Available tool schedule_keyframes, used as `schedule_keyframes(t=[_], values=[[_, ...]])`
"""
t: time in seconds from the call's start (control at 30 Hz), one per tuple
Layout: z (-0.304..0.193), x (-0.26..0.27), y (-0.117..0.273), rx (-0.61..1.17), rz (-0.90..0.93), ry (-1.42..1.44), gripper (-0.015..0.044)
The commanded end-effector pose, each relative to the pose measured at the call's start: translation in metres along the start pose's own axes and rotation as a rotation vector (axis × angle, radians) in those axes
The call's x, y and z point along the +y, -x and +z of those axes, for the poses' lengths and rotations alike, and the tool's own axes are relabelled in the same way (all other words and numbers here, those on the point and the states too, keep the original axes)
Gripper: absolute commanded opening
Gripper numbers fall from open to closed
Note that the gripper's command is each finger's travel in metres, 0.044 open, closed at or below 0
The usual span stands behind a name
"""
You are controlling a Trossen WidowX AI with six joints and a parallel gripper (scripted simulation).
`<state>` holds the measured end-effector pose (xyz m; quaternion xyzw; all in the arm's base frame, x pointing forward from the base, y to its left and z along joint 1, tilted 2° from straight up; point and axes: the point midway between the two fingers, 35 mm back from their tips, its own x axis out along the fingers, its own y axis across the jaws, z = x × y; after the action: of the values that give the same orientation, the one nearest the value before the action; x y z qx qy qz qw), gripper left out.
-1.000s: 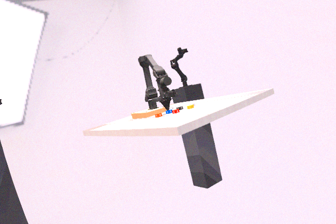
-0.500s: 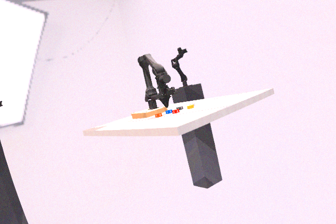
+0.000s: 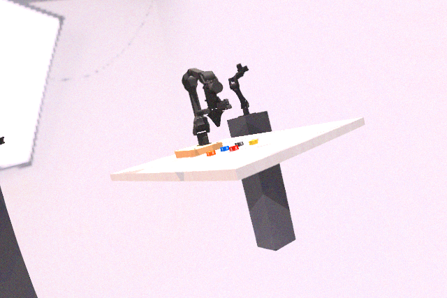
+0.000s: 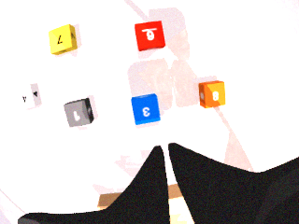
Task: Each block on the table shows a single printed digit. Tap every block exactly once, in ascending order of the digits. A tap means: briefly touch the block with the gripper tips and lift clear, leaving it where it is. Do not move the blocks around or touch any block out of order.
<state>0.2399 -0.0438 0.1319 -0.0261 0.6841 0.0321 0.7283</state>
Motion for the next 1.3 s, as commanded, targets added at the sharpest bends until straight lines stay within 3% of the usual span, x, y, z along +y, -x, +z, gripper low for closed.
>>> schedule_keyframes(t=[0.0,0.43,0.63,0.83,1.27], values=[[0.009,0.015,0.004,0.006,0.006,0.003,0.002],[0.047,0.176,0.007,0.0,0.023,0.002,0.002],[0.047,0.178,0.005,0.0,0.024,0.001,0.002],[0.047,0.18,-0.071,0.0,0.024,0.001,0.002],[0.047,0.18,-0.084,0.001,0.024,0.001,0.002]])
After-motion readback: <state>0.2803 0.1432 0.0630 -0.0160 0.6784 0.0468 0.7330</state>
